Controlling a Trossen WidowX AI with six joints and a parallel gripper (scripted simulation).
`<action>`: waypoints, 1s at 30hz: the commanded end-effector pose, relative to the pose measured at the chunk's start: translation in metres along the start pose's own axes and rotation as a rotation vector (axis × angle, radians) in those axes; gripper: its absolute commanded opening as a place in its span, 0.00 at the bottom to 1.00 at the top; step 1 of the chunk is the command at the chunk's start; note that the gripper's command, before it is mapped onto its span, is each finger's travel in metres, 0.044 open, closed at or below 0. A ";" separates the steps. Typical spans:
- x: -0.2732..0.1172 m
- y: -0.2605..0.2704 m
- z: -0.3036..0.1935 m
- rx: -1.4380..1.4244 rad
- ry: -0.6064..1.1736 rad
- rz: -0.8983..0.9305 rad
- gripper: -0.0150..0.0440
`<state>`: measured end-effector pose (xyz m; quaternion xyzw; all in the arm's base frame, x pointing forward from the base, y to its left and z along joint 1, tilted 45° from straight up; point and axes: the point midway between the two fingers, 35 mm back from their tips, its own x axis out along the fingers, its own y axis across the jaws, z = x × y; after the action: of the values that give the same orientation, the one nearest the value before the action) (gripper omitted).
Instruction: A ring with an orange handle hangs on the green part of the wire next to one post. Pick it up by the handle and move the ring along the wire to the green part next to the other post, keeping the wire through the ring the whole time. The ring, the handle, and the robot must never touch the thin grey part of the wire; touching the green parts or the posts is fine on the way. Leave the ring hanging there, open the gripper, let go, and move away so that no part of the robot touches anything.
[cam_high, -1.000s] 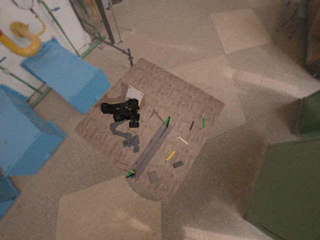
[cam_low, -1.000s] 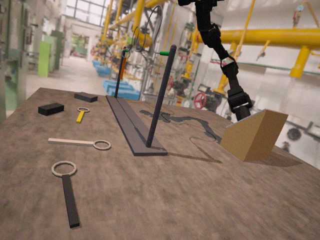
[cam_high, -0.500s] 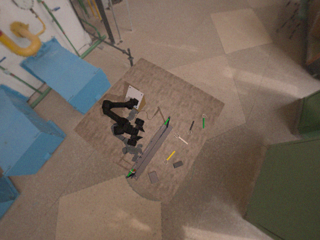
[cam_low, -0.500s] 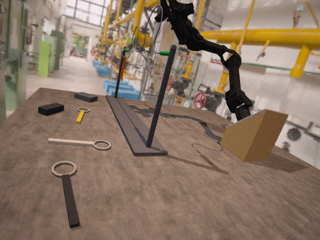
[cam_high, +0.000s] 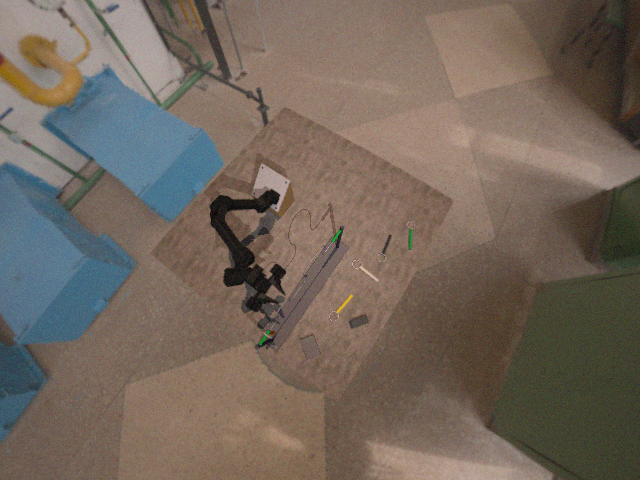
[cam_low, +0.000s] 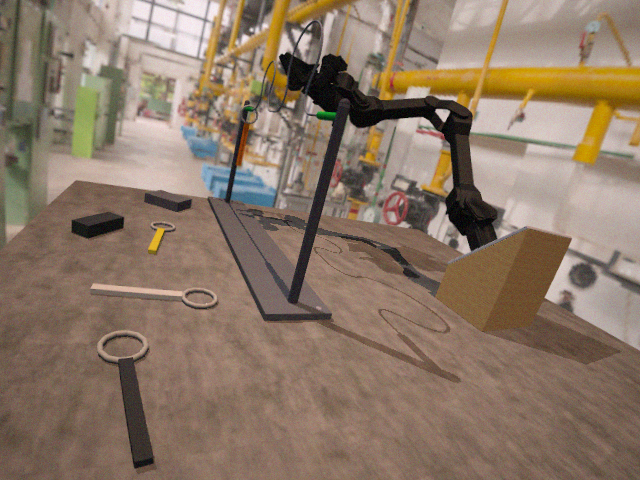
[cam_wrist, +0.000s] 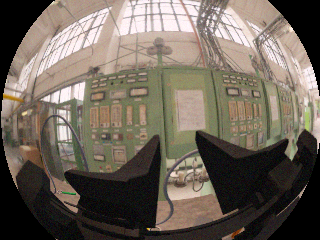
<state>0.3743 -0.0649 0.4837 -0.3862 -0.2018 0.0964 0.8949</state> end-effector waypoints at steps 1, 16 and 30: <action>-0.014 -0.026 -0.028 -0.058 0.068 -0.016 0.53; -0.100 -0.101 -0.172 -0.058 0.312 0.007 0.53; -0.196 -0.138 -0.246 0.002 0.423 -0.005 0.53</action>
<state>0.3063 -0.3849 0.3702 -0.3889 -0.0058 0.0048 0.9213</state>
